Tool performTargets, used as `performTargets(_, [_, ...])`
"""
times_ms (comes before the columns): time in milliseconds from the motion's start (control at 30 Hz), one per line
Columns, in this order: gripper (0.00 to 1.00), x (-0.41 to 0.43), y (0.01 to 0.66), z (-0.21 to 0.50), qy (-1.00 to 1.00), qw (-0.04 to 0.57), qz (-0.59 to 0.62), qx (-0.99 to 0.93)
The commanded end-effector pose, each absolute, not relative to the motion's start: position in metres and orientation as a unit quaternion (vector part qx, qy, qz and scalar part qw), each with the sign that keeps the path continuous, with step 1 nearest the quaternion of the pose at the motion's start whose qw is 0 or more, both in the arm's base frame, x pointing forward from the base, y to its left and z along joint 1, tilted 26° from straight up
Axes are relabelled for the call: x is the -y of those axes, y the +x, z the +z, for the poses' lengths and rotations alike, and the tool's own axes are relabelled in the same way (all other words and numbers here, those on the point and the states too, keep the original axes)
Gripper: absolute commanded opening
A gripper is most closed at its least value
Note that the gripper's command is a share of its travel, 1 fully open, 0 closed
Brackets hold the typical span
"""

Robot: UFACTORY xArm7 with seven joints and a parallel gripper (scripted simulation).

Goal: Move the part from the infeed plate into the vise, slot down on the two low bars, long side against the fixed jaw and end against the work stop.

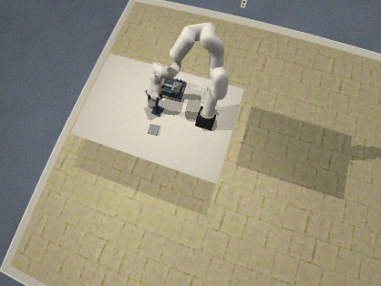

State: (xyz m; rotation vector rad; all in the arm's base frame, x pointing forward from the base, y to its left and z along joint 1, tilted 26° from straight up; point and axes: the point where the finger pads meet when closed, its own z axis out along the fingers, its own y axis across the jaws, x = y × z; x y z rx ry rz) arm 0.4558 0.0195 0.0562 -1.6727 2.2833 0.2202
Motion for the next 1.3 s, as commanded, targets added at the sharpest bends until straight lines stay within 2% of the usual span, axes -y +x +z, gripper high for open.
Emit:
performTargets(0, [0.00, -0.0204, 0.4572, 0.0576, -0.583, 0.152, 0.076, -0.794])
performTargets(233, [0.00, -0.0204, 0.4572, 0.0576, -0.583, 0.152, 0.076, -0.794])
performTargets(267, [0.89, -0.0204, 0.4572, 0.0576, -0.583, 0.152, 0.076, -0.794])
performTargets(1267, [0.89, -0.0204, 0.4572, 0.0576, -0.583, 0.152, 0.076, -0.794])
